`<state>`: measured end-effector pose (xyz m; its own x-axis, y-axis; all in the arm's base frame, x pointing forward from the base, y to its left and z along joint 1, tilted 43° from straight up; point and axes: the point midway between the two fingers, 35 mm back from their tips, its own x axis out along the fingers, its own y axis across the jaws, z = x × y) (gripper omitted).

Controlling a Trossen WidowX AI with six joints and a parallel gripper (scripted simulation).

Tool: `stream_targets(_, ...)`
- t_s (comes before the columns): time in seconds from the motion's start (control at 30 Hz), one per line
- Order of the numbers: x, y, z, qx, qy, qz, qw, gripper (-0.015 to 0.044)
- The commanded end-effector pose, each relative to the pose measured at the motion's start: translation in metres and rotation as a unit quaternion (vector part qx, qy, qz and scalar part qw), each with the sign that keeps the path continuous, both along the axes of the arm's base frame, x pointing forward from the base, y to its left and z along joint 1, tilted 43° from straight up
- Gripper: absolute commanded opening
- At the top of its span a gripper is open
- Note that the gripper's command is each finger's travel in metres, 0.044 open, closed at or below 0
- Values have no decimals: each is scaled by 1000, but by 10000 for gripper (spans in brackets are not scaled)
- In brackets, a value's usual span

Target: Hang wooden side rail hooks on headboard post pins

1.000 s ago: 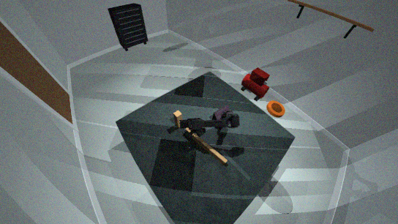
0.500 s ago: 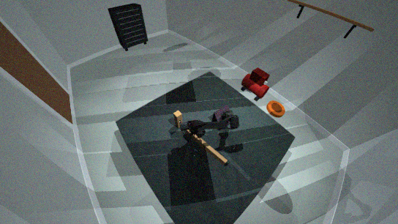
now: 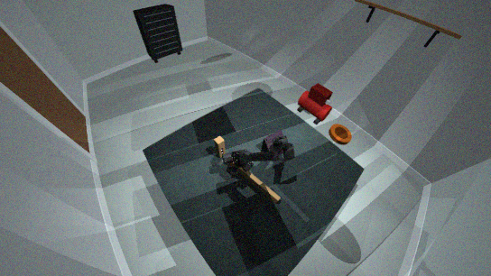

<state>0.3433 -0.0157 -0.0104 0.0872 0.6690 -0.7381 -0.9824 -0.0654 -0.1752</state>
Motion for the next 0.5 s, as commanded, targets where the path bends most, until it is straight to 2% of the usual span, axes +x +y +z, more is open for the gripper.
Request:
stream_targets(0.0, -1, 3, -4, 3, 4, -2, 1000, 440)
stream_targets(0.43, -1, 3, -4, 3, 4, -2, 1000, 99)
stream_targets(0.47, -1, 3, -4, 3, 4, -2, 1000, 92)
